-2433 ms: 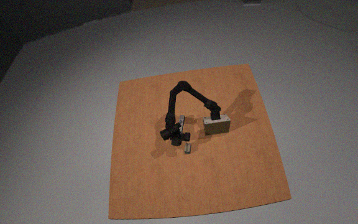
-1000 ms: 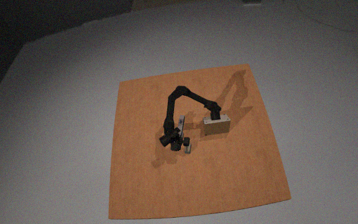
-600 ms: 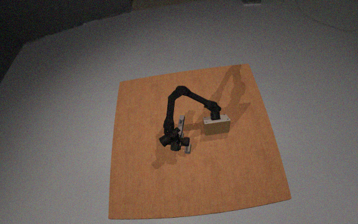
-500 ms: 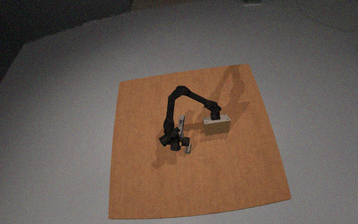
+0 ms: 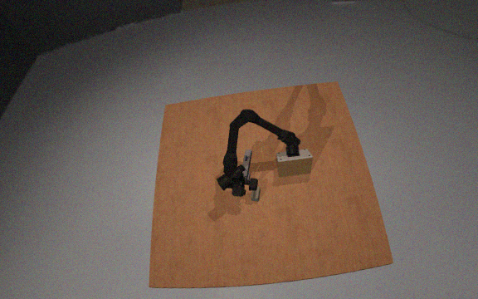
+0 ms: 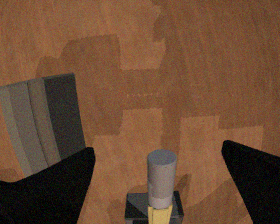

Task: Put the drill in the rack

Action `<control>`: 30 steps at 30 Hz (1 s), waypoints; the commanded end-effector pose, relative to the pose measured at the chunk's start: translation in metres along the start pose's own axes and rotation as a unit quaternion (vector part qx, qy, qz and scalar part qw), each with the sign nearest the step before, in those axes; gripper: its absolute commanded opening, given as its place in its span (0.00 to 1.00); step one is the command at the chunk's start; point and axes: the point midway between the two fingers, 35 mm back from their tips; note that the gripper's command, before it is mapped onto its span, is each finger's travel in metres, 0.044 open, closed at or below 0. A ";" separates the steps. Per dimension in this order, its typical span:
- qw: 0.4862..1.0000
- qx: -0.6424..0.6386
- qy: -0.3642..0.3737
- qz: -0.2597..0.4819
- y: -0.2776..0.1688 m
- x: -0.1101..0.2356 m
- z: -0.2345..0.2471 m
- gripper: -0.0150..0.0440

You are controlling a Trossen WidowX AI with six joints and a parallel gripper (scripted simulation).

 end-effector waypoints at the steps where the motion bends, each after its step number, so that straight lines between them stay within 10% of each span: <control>1: 1.000 0.003 0.000 0.002 -0.003 -0.001 0.001 1.00; 30: 1.000 0.003 0.000 0.003 -0.011 -0.006 0.001 1.00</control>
Point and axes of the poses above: the point midway between the two fingers, 35 mm back from their tips, its own x axis back along the fingers, its own z axis across the jaws, y = z × x, and after that the axes turned 2 degrees about -x, right-handed
